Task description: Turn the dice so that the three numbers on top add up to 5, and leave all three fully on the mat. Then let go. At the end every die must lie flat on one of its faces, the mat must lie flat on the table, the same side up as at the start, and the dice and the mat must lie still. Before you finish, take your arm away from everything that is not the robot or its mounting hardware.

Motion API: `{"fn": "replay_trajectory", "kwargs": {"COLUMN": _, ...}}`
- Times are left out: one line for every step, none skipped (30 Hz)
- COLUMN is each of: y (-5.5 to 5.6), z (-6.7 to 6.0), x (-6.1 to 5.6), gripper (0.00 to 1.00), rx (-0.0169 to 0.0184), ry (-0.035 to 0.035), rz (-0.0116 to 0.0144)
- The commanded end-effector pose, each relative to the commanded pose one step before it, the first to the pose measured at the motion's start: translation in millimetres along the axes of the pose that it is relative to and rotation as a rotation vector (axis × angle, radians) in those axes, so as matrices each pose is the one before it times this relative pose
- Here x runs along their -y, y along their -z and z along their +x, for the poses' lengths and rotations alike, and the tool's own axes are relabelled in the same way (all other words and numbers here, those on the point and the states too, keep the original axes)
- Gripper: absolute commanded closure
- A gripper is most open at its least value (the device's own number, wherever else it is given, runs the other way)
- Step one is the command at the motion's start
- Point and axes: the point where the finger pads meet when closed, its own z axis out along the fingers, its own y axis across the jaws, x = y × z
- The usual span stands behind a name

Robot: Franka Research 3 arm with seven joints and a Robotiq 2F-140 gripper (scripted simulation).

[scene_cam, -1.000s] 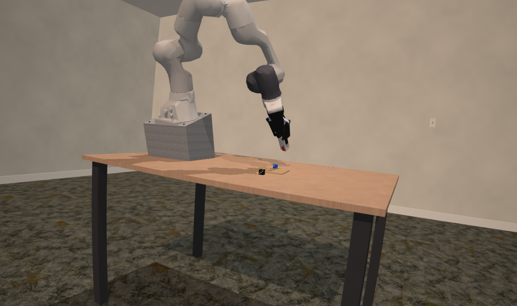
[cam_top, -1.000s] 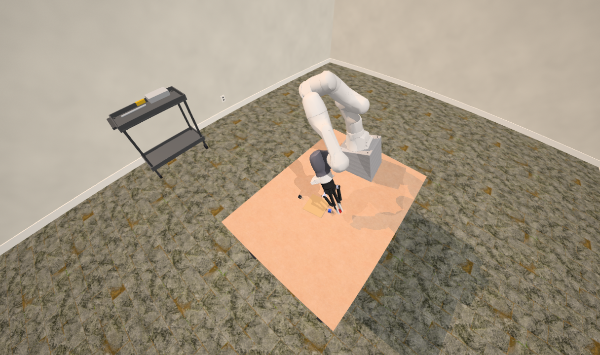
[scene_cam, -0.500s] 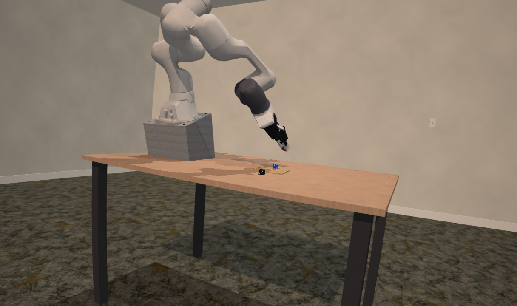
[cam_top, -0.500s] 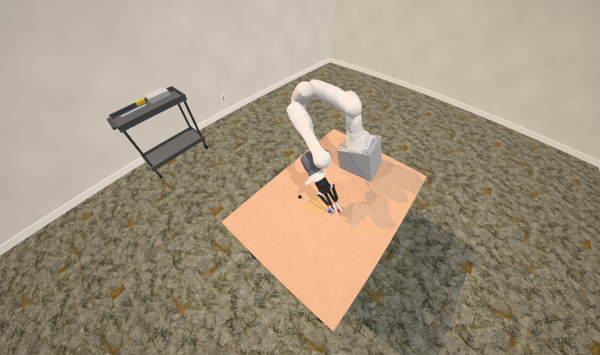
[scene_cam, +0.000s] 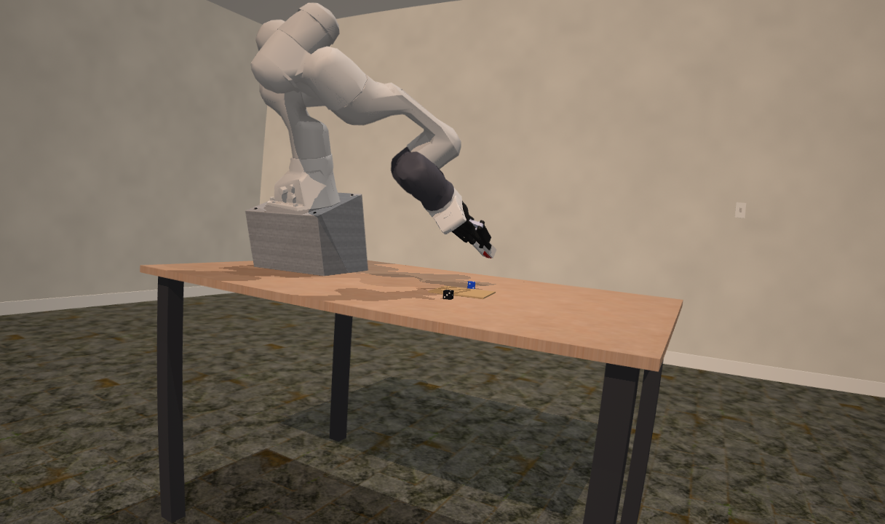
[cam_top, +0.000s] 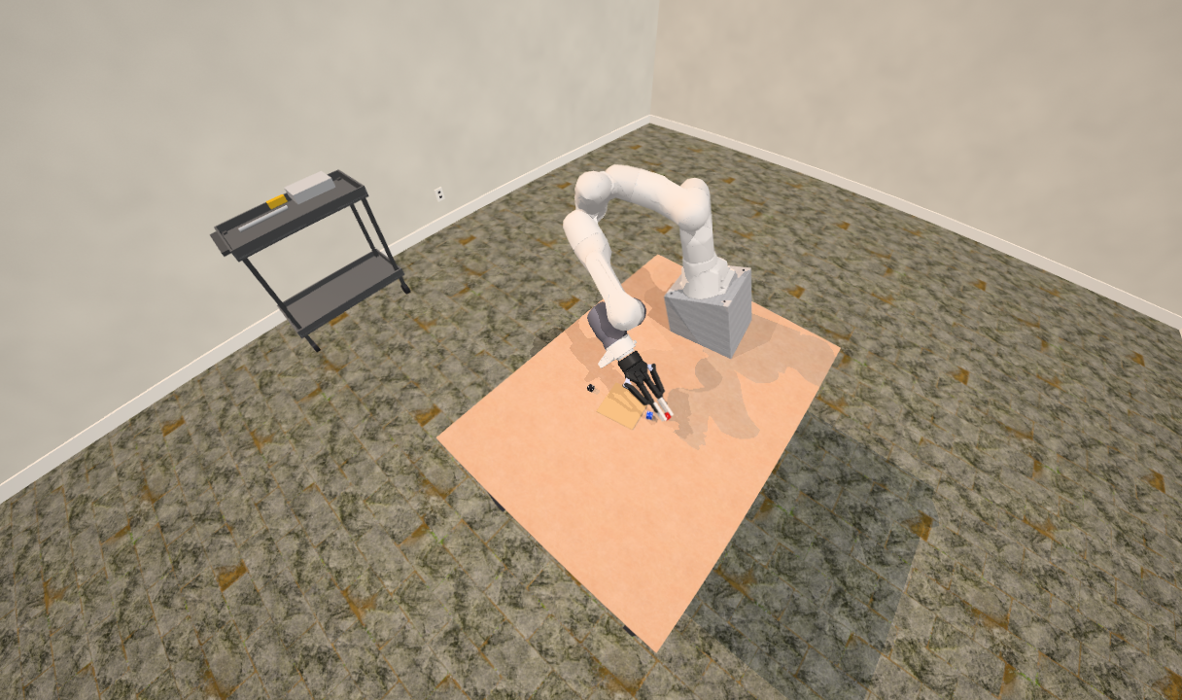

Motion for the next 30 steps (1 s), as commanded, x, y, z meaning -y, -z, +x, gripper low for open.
{"fn": "replay_trajectory", "kwargs": {"y": -1.74, "z": -1.41, "x": -0.54, "gripper": 0.91, "rx": 0.00897, "ry": 0.03872, "rz": -0.00619}}
{"fn": "replay_trajectory", "kwargs": {"y": -0.71, "z": 1.38, "x": 0.01, "gripper": 0.91, "rx": -0.00041, "ry": -0.00008, "rz": -0.00003}}
{"fn": "replay_trajectory", "kwargs": {"y": -0.83, "z": 1.62, "x": 0.03, "gripper": 0.91, "rx": -0.00004, "ry": -0.00001, "rz": 0.00001}}
{"fn": "replay_trajectory", "kwargs": {"y": -1.0, "z": 1.93, "x": 0.02, "gripper": 0.91, "rx": 0.0, "ry": 0.0, "rz": 0.0}}
{"fn": "replay_trajectory", "kwargs": {"y": -1.15, "z": 2.22, "x": 0.03, "gripper": 0.91, "rx": 0.0, "ry": 0.0, "rz": 0.0}}
{"fn": "replay_trajectory", "kwargs": {"y": -1.3, "z": 2.51, "x": 0.02, "gripper": 0.91, "rx": 0.0, "ry": 0.0, "rz": -0.00001}}
{"fn": "replay_trajectory", "kwargs": {"y": -1.42, "z": 2.76, "x": 0.04, "gripper": 0.91, "rx": 0.0, "ry": 0.0, "rz": 0.00001}}
{"fn": "replay_trajectory", "kwargs": {"y": -1.54, "z": 2.99, "x": 0.03, "gripper": 0.91, "rx": 0.0, "ry": 0.0, "rz": 0.0}}
{"fn": "replay_trajectory", "kwargs": {"y": 0.0, "z": 0.0, "x": 0.0, "gripper": 0.91, "rx": 0.0, "ry": 0.0, "rz": 0.0}}
{"fn": "replay_trajectory", "kwargs": {"y": 0.0, "z": 0.0, "x": 0.0, "gripper": 0.91, "rx": 0.0, "ry": 0.0, "rz": 0.0}}
{"fn": "replay_trajectory", "kwargs": {"y": -1.65, "z": 3.18, "x": 0.03, "gripper": 0.91, "rx": 0.0, "ry": 0.0, "rz": -0.00001}}
{"fn": "replay_trajectory", "kwargs": {"y": -1.72, "z": 3.33, "x": 0.04, "gripper": 0.91, "rx": 0.0, "ry": 0.0, "rz": 0.0}}
{"fn": "replay_trajectory", "kwargs": {"y": -1.77, "z": 3.43, "x": 0.04, "gripper": 0.91, "rx": 0.0, "ry": 0.0, "rz": 0.0}}
{"fn": "replay_trajectory", "kwargs": {"y": -1.81, "z": 3.49, "x": 0.04, "gripper": 0.91, "rx": 0.0, "ry": 0.0, "rz": 0.0}}
{"fn": "replay_trajectory", "kwargs": {"y": -1.81, "z": 3.51, "x": 0.04, "gripper": 0.91, "rx": 0.0, "ry": 0.0, "rz": 0.0}}
{"fn": "replay_trajectory", "kwargs": {"y": -1.8, "z": 3.48, "x": 0.03, "gripper": 0.91, "rx": 0.0, "ry": 0.0, "rz": 0.0}}
{"fn": "replay_trajectory", "kwargs": {"y": -1.76, "z": 3.41, "x": 0.03, "gripper": 0.91, "rx": 0.0, "ry": 0.0, "rz": -0.00001}}
{"fn": "replay_trajectory", "kwargs": {"y": -1.7, "z": 3.29, "x": 0.04, "gripper": 0.91, "rx": 0.0, "ry": 0.0, "rz": 0.00001}}
{"fn": "replay_trajectory", "kwargs": {"y": -1.62, "z": 3.14, "x": 0.04, "gripper": 0.91, "rx": 0.0, "ry": 0.0, "rz": 0.0}}
{"fn": "replay_trajectory", "kwargs": {"y": -1.53, "z": 2.96, "x": 0.03, "gripper": 0.91, "rx": 0.0, "ry": 0.0, "rz": 0.0}}
{"fn": "replay_trajectory", "kwargs": {"y": -1.42, "z": 2.75, "x": 0.03, "gripper": 0.91, "rx": 0.0, "ry": 0.0, "rz": 0.0}}
{"fn": "replay_trajectory", "kwargs": {"y": -1.29, "z": 2.51, "x": 0.03, "gripper": 0.91, "rx": 0.0, "ry": 0.0, "rz": 0.00001}}
{"fn": "replay_trajectory", "kwargs": {"y": -1.17, "z": 2.26, "x": 0.01, "gripper": 0.91, "rx": 0.0, "ry": 0.0, "rz": -0.00001}}
{"fn": "replay_trajectory", "kwargs": {"y": -1.02, "z": 1.98, "x": 0.03, "gripper": 0.91, "rx": 0.0, "ry": 0.0, "rz": 0.00001}}
{"fn": "replay_trajectory", "kwargs": {"y": -0.88, "z": 1.71, "x": 0.01, "gripper": 0.91, "rx": 0.0, "ry": 0.0, "rz": -0.00001}}
{"fn": "replay_trajectory", "kwargs": {"y": 0.0, "z": 0.0, "x": 0.0, "gripper": 0.91, "rx": 0.0, "ry": 0.0, "rz": 0.0}}
{"fn": "replay_trajectory", "kwargs": {"y": 0.0, "z": 0.0, "x": 0.0, "gripper": 0.91, "rx": 0.0, "ry": 0.0, "rz": 0.0}}
{"fn": "replay_trajectory", "kwargs": {"y": -0.73, "z": 1.42, "x": 0.02, "gripper": 0.91, "rx": 0.0, "ry": 0.0, "rz": 0.0}}
{"fn": "replay_trajectory", "kwargs": {"y": -0.59, "z": 1.14, "x": 0.02, "gripper": 0.91, "rx": 0.0, "ry": 0.0, "rz": 0.0}}
{"fn": "replay_trajectory", "kwargs": {"y": -0.45, "z": 0.87, "x": 0.01, "gripper": 0.91, "rx": 0.0, "ry": 0.0, "rz": 0.0}}
